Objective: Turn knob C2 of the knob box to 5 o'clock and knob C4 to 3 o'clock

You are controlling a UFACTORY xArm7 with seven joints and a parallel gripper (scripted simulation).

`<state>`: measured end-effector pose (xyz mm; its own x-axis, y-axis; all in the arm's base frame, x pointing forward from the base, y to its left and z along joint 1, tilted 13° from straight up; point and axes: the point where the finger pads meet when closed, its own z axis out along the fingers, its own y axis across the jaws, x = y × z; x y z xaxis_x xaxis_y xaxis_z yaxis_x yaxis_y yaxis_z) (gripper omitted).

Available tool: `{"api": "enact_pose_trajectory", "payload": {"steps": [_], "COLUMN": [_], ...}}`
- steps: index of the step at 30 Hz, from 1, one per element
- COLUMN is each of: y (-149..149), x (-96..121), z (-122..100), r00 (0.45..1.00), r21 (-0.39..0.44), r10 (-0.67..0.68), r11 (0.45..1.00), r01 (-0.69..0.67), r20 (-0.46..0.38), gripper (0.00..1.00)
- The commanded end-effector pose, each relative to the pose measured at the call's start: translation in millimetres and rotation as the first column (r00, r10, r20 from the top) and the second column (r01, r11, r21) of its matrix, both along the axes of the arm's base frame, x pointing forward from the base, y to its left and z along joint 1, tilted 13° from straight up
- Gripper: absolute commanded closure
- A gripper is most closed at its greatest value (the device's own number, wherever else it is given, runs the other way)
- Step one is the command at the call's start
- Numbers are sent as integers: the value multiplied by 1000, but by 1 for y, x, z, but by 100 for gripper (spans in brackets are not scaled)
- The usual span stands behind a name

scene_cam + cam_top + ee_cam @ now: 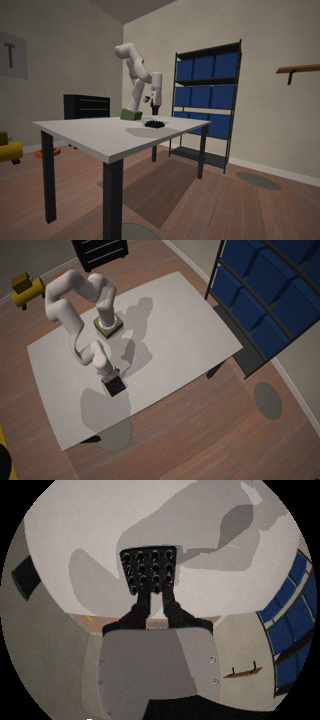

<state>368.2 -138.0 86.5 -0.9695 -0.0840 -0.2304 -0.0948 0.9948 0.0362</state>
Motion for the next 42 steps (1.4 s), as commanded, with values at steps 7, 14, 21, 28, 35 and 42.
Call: {"api": "enact_pose_trajectory", "payload": {"steps": [7,14,21,28,35,42], "y": [0,0,0,0,0,0], "x": [1,1,1,1,3,4], "z": [1,1,1,-1,-7,-13], "r00": [1000,1000,1000,1000,1000,1000], "r21": [-1,-1,-1,-3,-4,-4], "r10": [0,0,2,14,29,29], "r11": [1000,1000,1000,1000,1000,1000], "r01": [0,0,-2,-14,-29,-29], "r20": [2,2,2,2,1,1], "gripper": [81,81,81,81,81,81]}}
